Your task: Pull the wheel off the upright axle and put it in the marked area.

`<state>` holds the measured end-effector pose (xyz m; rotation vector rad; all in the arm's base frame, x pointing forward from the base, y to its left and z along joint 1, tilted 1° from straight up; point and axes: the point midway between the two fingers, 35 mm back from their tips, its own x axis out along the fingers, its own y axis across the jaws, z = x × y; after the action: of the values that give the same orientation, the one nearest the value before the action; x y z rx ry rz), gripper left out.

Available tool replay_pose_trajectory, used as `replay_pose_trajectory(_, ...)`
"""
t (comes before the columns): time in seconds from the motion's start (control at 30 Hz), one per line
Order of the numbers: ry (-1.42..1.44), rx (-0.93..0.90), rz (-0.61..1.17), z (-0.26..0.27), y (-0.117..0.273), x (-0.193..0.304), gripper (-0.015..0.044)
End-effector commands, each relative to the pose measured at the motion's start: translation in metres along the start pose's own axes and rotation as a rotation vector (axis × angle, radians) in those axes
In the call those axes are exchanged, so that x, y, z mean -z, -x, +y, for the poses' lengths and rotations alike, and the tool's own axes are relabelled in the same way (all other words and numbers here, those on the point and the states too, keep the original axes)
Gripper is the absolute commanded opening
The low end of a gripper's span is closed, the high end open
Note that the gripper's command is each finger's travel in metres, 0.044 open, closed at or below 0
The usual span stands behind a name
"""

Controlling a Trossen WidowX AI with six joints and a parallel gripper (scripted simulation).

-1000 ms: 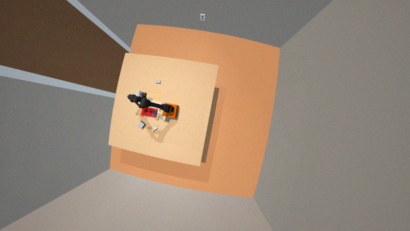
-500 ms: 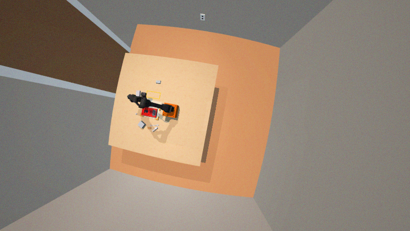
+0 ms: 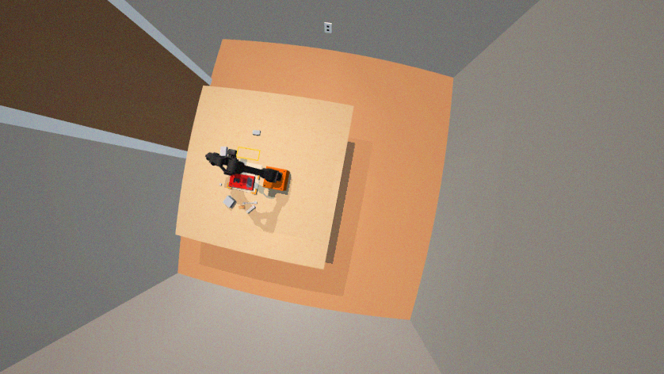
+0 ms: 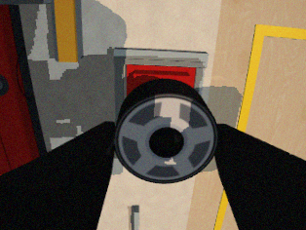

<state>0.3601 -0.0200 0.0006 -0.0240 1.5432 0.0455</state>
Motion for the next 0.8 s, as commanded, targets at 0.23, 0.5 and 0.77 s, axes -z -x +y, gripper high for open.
replay_pose_trajectory(0.23, 0.002, -0.002, -0.004, -0.0003, 0.0062, -0.0008, 0.0)
replay_pose_trajectory(0.5, 0.002, -0.002, -0.005, -0.0003, 0.0089, -0.0008, 0.0)
replay_pose_trajectory(0.77, 0.002, -0.002, -0.006, -0.0003, 0.0116, -0.0007, 0.0)
